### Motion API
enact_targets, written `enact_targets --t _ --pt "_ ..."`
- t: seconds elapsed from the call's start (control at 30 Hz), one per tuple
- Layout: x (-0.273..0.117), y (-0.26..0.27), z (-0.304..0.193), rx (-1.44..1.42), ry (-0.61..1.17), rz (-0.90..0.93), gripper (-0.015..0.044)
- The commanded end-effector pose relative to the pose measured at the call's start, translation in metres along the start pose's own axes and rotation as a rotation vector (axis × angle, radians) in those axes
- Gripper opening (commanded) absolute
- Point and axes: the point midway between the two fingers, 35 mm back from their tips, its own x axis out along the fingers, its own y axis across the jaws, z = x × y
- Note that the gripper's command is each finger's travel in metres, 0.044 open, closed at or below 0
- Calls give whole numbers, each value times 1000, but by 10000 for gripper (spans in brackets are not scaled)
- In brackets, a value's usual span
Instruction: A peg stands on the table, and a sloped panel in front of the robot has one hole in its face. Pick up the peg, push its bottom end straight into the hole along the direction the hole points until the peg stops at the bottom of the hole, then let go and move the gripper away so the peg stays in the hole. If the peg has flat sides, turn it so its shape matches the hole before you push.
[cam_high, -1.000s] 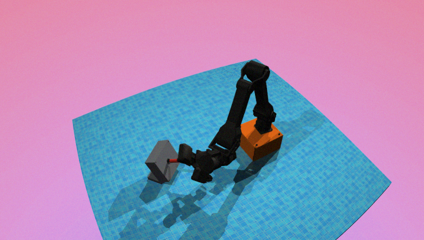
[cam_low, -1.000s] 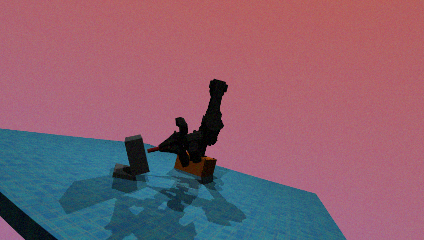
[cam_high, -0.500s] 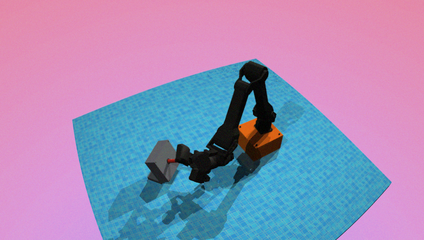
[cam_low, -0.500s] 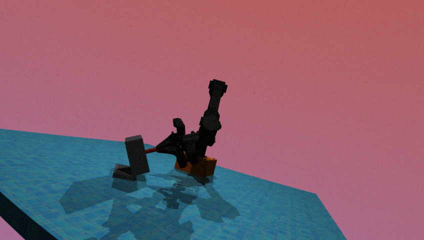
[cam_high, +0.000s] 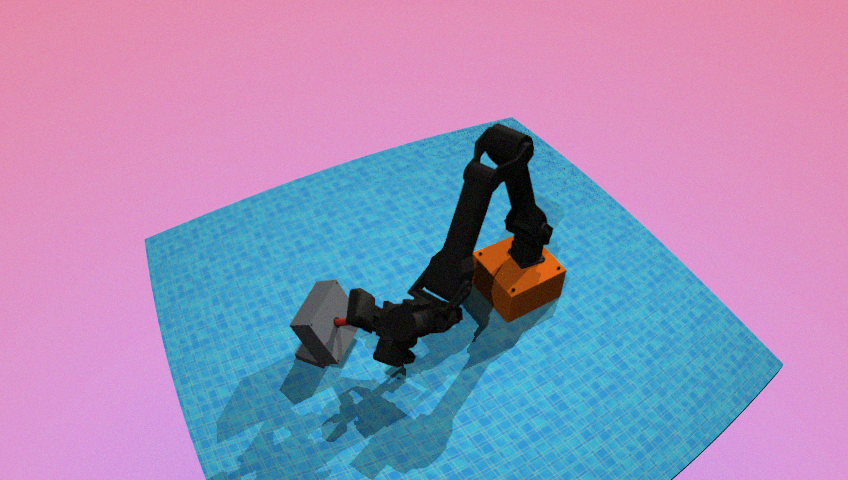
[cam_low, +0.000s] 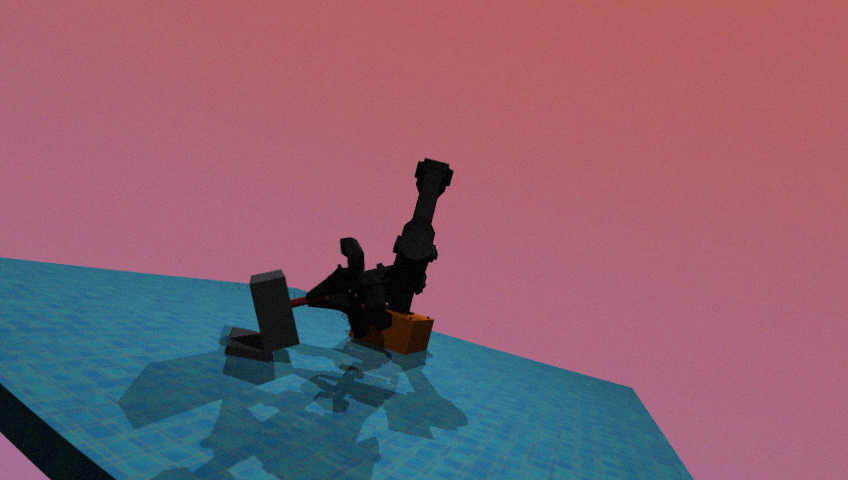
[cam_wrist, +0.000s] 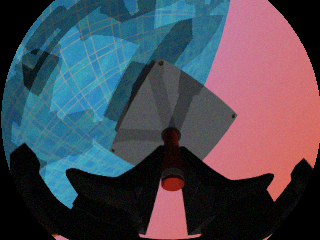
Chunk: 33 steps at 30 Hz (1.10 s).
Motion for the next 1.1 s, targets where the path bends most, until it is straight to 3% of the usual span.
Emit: enact_targets --t 0.0,1.07 --pt "3 0 0 0 -3 1 0" --pt "14 0 0 -3 2 2 0"
